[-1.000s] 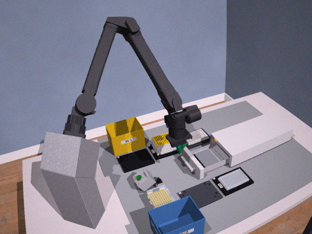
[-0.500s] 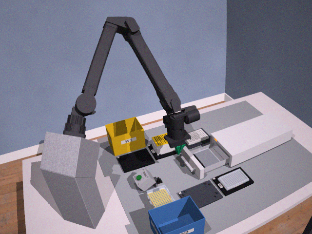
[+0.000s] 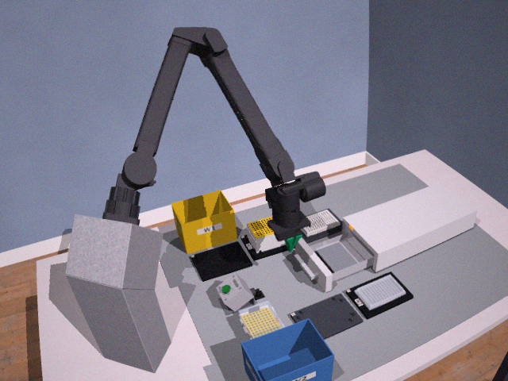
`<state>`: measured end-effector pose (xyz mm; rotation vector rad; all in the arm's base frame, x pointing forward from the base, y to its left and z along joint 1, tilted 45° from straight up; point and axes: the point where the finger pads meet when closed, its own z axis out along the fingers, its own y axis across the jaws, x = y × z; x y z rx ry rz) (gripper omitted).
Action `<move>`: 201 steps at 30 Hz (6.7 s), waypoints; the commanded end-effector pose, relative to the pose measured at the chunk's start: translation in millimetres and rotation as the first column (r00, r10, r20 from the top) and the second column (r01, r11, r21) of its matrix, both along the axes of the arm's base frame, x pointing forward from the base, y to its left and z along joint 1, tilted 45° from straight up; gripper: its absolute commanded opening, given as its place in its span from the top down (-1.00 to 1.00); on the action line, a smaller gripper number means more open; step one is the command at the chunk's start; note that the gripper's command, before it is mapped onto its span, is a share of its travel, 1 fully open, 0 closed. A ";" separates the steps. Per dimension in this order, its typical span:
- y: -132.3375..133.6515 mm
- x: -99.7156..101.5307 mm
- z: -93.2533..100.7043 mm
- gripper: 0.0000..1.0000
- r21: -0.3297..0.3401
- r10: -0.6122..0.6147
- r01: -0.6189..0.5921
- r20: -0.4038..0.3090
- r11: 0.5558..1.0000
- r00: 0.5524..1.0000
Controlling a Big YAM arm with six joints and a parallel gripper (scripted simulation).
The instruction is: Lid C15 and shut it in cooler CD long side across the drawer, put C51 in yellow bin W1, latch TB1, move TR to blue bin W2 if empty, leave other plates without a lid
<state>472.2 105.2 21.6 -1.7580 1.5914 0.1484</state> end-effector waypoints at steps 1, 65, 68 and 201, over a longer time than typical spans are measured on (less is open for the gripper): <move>-1.5 5.7 7.1 1.00 0.002 -0.004 0.004 0.020 1.000 1.000; 42.1 28.6 -41.9 1.00 0.005 0.004 -0.004 0.012 1.000 1.000; 44.4 29.9 -44.9 1.00 0.005 0.004 -0.004 0.011 1.000 1.000; 41.5 73.9 -49.0 1.00 -0.002 -0.012 0.012 0.000 1.000 1.000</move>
